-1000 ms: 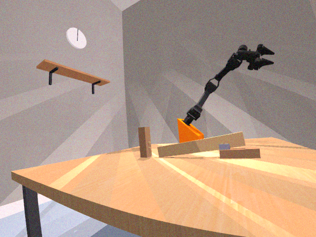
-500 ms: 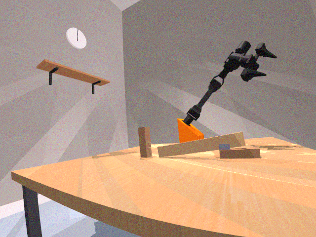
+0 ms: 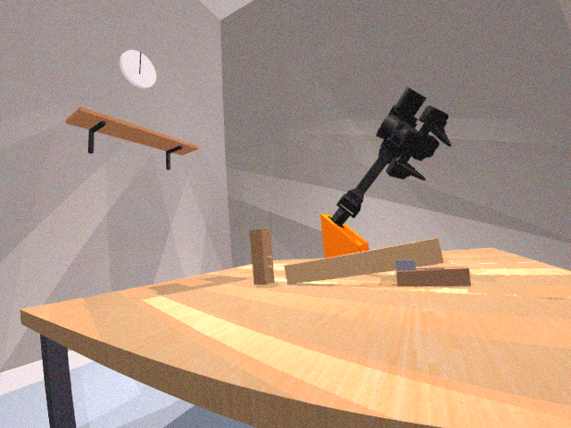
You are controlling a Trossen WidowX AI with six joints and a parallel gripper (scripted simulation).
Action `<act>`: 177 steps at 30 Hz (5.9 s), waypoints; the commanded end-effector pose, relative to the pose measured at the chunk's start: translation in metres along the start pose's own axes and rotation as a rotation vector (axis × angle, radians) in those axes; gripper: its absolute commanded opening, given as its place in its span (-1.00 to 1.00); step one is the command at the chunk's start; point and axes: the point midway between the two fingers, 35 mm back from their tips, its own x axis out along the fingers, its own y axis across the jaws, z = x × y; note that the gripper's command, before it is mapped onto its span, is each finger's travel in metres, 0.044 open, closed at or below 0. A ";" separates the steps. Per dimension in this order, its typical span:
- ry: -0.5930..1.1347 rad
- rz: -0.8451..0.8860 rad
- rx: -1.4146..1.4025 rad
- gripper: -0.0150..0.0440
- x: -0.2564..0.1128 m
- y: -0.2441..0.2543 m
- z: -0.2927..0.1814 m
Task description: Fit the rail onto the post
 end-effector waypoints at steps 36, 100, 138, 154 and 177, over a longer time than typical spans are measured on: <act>0.222 0.713 0.986 1.00 -0.034 0.371 -0.134; 0.218 0.712 0.988 -0.49 0.007 0.406 -0.124; 0.219 0.712 0.987 -0.49 -0.004 0.395 -0.130; 0.219 0.712 0.987 -0.49 -0.010 0.389 -0.132; 0.220 0.712 0.987 -0.49 -0.018 0.382 -0.134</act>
